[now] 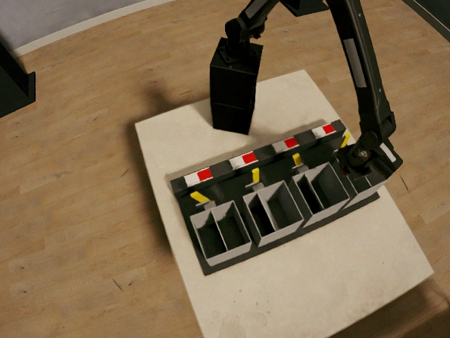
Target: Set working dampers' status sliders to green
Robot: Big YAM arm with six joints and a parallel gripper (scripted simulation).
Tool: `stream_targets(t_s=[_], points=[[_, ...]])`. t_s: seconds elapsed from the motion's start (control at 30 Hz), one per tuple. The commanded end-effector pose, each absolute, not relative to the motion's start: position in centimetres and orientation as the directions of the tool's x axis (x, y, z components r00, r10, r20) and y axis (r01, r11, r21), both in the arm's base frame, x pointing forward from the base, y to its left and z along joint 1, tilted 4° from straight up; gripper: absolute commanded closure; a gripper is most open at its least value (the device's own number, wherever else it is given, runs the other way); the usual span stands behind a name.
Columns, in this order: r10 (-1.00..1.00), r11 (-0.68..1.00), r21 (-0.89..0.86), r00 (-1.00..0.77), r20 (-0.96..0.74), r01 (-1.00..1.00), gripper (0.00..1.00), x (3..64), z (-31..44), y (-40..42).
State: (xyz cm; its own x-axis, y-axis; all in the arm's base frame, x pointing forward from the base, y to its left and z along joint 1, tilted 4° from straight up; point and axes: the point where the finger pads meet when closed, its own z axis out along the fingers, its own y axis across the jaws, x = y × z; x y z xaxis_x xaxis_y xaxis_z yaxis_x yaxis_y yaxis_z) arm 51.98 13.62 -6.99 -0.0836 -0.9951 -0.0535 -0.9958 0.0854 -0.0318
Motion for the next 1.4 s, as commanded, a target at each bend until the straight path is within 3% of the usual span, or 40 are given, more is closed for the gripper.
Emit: stream_targets(t_s=[0.0, 0.33, 0.43, 1.37], points=[[-0.997, 0.038, -0.083, -0.032, -0.072, -0.996, 1.00, 53.0, -5.1, 9.9], [-0.997, 0.037, -0.084, -0.032, -0.066, -0.996, 1.00, 50.7, -5.9, -0.7], [-0.998, 0.013, -0.125, -0.005, -0.066, -0.992, 1.00, 52.8, -4.6, 0.4], [-0.998, 0.028, -0.092, -0.022, -0.065, -0.995, 1.00, 52.0, -7.0, 0.0]])
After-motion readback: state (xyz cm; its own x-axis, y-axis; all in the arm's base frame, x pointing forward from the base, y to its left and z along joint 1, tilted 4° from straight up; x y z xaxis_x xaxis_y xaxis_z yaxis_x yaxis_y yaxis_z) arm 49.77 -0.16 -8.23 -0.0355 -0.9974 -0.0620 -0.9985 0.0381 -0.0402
